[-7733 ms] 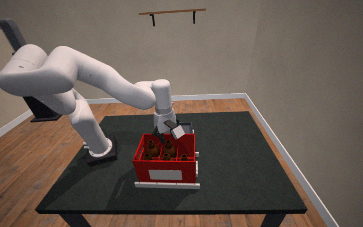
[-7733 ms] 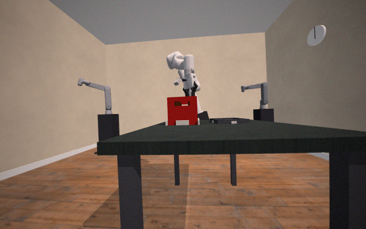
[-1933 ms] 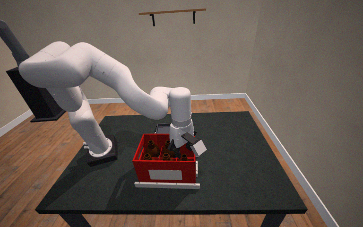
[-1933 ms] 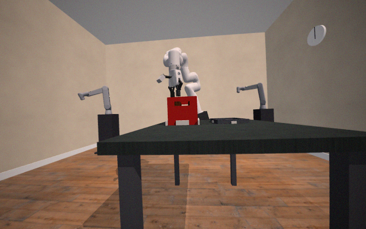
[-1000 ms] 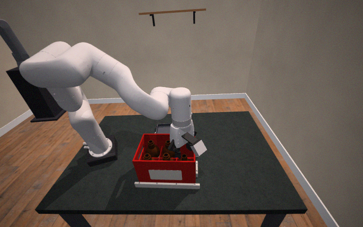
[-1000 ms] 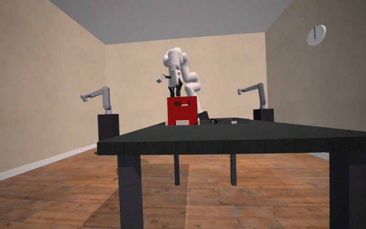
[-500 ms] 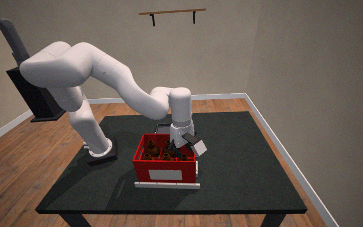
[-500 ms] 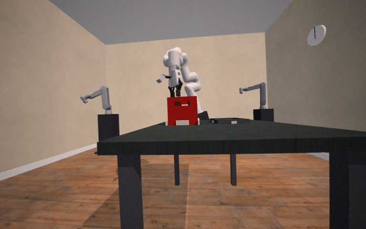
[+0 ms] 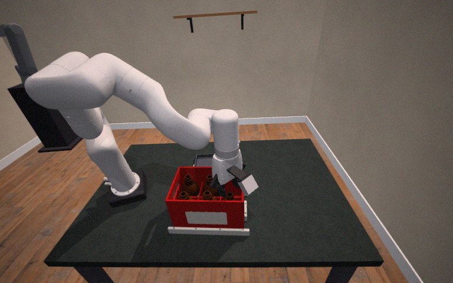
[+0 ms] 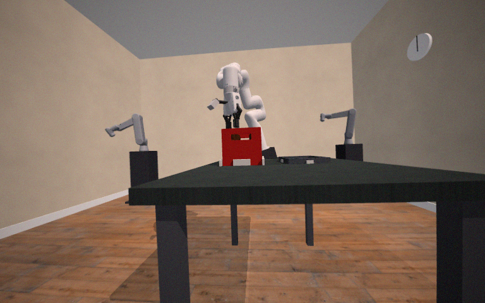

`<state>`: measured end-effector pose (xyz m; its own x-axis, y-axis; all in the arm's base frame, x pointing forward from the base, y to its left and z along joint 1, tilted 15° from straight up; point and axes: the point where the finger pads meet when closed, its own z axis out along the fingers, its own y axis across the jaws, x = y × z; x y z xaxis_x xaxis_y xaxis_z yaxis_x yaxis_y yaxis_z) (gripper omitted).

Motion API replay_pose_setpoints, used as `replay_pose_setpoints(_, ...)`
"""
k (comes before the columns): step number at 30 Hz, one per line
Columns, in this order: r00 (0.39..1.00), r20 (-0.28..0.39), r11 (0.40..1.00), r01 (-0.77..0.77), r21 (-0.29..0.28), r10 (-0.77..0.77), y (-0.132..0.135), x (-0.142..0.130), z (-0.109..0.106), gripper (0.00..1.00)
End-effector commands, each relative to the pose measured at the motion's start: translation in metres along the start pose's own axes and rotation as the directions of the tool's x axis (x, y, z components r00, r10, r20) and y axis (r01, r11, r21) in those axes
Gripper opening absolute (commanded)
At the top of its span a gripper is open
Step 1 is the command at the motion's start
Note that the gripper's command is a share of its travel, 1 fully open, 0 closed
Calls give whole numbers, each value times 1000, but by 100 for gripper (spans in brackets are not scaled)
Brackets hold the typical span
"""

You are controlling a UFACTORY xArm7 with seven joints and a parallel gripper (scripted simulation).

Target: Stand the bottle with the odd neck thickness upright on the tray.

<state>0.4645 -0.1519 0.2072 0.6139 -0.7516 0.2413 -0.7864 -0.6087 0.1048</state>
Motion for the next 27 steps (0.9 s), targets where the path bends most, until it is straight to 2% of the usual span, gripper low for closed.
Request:
replay_pose_setpoints(1, 1000, -3, 1000, 0, 3, 0, -1, 1, 0, 65)
replay_pose_setpoints(27, 1000, -3, 1000, 0, 3, 0, -1, 1, 23, 65)
